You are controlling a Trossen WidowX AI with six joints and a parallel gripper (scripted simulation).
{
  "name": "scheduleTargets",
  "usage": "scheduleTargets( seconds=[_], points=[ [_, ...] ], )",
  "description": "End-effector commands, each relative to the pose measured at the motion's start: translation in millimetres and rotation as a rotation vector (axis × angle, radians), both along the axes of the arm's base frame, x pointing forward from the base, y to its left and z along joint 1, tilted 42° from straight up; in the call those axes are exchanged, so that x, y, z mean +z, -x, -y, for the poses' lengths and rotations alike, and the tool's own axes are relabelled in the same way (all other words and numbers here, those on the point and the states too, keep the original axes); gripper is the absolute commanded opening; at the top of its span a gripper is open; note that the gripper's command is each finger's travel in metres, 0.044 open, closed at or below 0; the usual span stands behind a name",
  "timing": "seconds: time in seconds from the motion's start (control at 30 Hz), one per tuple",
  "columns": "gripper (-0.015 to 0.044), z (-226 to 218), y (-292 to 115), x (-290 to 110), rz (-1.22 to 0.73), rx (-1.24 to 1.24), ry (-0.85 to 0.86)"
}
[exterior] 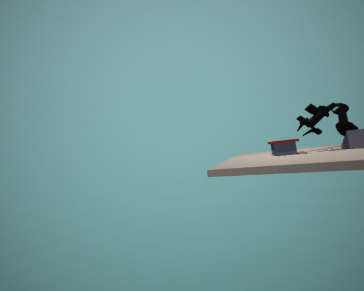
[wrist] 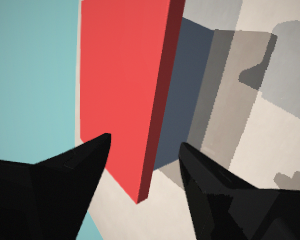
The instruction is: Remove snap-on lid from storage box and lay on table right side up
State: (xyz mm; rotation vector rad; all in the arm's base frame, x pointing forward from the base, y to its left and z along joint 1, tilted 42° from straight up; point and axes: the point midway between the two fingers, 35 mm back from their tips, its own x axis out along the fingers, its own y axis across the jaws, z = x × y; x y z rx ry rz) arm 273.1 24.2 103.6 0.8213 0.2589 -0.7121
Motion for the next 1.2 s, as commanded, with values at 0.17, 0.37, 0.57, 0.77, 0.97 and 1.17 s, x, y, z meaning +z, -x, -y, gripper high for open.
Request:
scheduleTargets(
  seconds=[0.17,0.37,0.57,0.77,0.97,1.17],
  points=[
    [0.0235,6,-8,-6,-0.002,0.0,-0.005],
    [0.0235,10,-15,-11,-0.005,-0.001,-0.004],
    [0.0235,14,-23,-16,-0.004,-0.001,-0.006],
    [0.0235,19,-30,-20,-0.004,-0.001,-0.006],
    [0.0235,24,-37,-25,-0.001,0.0,-0.006],
    [0.0235,30,-44,-29,0.003,0.001,-0.004]
  ],
)
